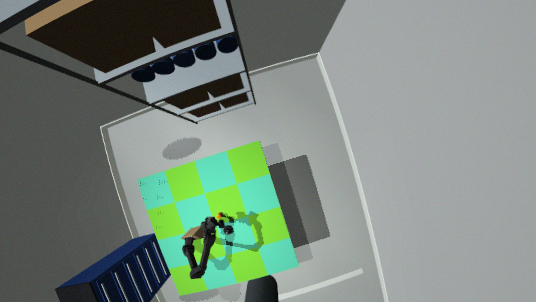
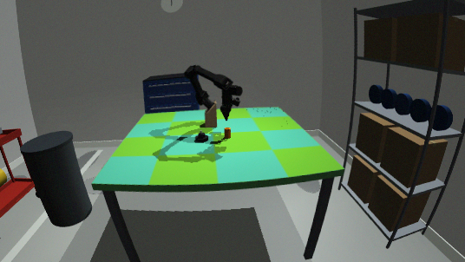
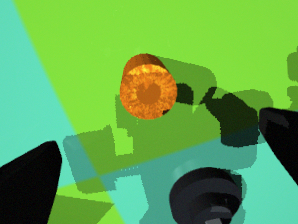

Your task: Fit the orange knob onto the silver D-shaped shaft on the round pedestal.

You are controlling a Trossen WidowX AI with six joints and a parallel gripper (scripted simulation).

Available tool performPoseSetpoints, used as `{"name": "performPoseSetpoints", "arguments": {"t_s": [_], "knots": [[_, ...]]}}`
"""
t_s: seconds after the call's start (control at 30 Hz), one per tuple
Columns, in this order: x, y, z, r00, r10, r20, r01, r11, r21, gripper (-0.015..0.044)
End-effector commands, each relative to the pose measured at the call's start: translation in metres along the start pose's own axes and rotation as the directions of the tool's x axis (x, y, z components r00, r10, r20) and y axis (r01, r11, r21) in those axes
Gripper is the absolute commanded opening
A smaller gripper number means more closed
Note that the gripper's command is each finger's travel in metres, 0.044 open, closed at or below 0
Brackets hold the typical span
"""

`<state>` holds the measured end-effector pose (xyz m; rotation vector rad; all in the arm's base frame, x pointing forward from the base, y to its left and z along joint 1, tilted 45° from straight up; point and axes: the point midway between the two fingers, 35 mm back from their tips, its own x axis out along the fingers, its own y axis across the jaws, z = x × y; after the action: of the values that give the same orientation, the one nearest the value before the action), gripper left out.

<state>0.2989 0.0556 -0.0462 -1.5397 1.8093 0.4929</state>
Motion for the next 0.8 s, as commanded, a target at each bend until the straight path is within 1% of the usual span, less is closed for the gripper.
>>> {"name": "performPoseSetpoints", "arguments": {"t_s": [0.0, 0.17, 0.27, 0.3, 0.43, 0.53, 0.77], "knots": [[0.0, 0.0, -0.001, 1.0, -0.001, -0.005, 0.001, 0.993, -0.117, 0.044], [0.003, 0.0, -0.001, 1.0, -0.001, -0.005, 0.001, 0.993, -0.121, 0.044], [0.033, -0.001, -0.001, 1.0, -0.002, -0.006, 0.001, 0.988, -0.156, 0.044], [0.035, 0.0, -0.001, 1.0, -0.002, -0.006, 0.001, 0.987, -0.159, 0.044], [0.037, 0.0, -0.001, 1.0, -0.002, -0.006, 0.001, 0.987, -0.159, 0.044], [0.049, 0.0, -0.002, 1.0, -0.002, -0.007, 0.001, 0.987, -0.159, 0.044], [0.056, 0.0, -0.001, 1.0, -0.002, -0.007, 0.001, 0.987, -0.16, 0.044]]}}
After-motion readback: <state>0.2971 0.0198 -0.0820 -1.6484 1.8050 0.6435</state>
